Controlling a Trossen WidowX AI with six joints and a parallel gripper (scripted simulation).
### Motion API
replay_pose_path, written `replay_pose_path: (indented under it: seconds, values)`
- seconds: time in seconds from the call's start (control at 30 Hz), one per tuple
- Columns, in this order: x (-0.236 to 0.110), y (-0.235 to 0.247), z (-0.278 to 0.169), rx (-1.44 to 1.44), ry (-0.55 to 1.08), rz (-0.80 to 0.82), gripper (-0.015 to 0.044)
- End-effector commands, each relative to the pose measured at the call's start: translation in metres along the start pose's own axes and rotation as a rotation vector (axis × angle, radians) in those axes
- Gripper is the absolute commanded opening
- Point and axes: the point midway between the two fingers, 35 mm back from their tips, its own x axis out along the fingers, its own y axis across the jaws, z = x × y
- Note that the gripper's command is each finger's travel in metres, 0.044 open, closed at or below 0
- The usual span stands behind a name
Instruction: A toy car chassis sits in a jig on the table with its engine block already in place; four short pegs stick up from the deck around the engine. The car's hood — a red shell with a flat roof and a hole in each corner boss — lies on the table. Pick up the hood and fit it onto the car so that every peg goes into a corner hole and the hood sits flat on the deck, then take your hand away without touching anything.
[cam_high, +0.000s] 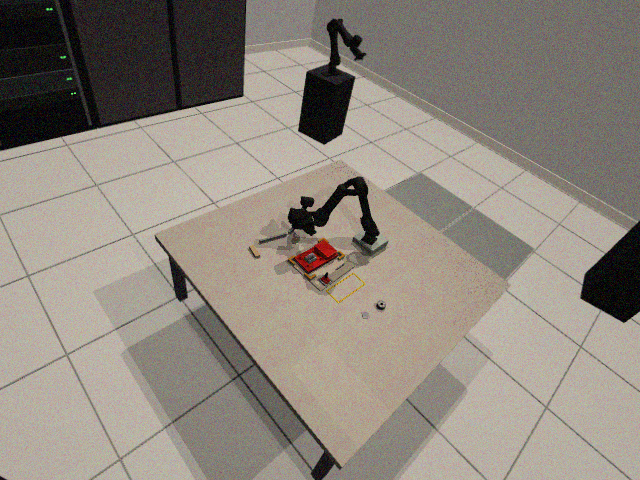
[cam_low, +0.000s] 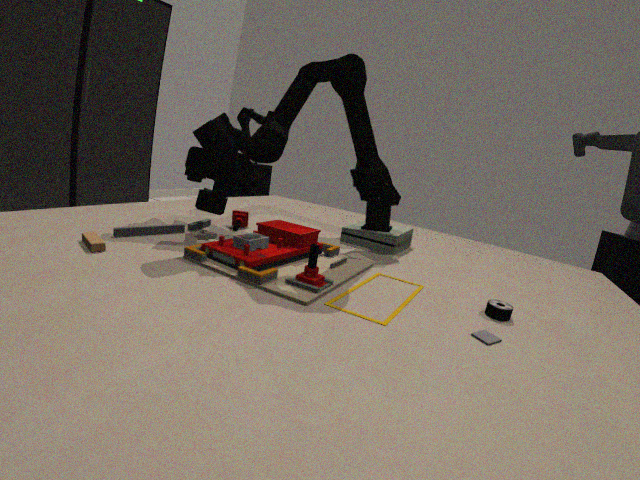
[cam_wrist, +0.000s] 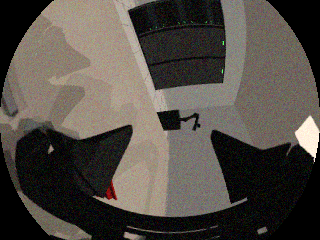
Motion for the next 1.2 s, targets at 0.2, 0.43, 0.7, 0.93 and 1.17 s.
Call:
replay_pose_path:
  seconds: [0.2,0.43,0.7,0.93,1.17]
  values:
    - [-0.021,0.013,0.022,0.157,-0.125,0.219,0.044]
    - [-0.058,0.028,0.03,0.338,-0.149,0.54,0.044]
    - [-0.111,0.036,0.014,0.504,0.017,0.896,0.044]
    - [-0.16,0.028,-0.021,0.606,0.324,1.13,0.044]
    - [-0.206,0.003,-0.069,0.665,0.743,1.225,0.044]
